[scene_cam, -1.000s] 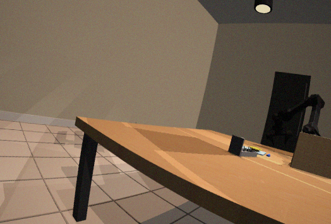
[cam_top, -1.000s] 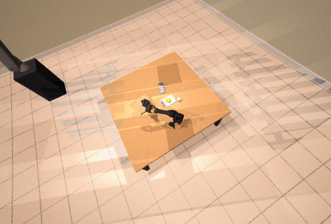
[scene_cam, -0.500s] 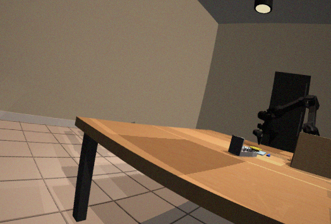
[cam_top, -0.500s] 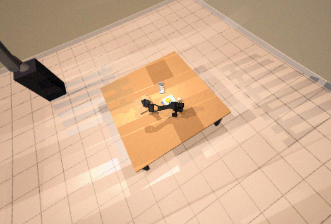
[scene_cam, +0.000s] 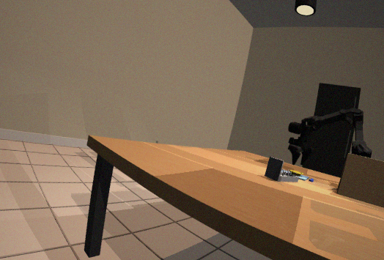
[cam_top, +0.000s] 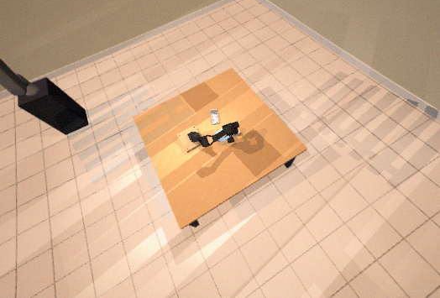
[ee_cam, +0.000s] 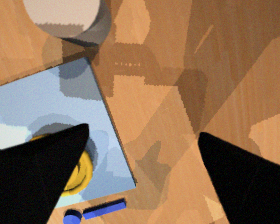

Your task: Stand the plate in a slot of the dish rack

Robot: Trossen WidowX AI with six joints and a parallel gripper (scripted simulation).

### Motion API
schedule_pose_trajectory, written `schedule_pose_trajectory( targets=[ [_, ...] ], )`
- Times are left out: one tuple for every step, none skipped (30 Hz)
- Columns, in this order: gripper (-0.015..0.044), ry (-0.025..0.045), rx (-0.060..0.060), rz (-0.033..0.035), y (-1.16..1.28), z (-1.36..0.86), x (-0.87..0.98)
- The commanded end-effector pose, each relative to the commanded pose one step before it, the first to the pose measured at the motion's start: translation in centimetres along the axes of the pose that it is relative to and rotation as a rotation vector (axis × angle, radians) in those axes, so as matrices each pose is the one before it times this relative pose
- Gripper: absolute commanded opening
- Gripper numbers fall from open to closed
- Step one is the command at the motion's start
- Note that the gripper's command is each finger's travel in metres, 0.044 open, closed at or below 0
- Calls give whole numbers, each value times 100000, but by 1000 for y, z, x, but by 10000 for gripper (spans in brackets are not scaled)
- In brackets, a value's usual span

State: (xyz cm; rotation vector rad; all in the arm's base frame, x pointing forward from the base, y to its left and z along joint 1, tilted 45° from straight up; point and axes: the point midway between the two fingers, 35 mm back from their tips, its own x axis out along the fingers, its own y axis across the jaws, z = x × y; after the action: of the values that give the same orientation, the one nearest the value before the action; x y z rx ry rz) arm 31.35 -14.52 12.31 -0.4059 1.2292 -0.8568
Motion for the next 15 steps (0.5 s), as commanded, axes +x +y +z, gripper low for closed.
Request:
schedule_pose_trajectory(
  targets=[
    [400, 2430, -12768, 3476, 3143, -1649, -789],
    [400, 477, -3280, 637, 751, -320, -212],
    [400, 482, -3282, 577, 741, -317, -208],
    [400, 486, -3277, 528, 762, -316, -205],
    [400, 497, -3302, 467, 755, -316, -203],
    [400, 505, -3300, 401, 743, -313, -199],
    [400, 513, -3290, 335, 729, -310, -195],
    [400, 420, -2644, 222, 578, -246, -154],
    [400, 255, -1585, 113, 344, -145, -91],
    [400, 86, -528, 34, 114, -48, -30],
    [400, 0, 0, 0, 0, 0, 0],
    [400, 0, 0, 0, 0, 0, 0],
    [400, 0, 0, 4, 1, 3, 27],
    [400, -1, 0, 11, 4, 9, 82],
    [400, -1, 1, 17, 6, 14, 137]
  ],
)
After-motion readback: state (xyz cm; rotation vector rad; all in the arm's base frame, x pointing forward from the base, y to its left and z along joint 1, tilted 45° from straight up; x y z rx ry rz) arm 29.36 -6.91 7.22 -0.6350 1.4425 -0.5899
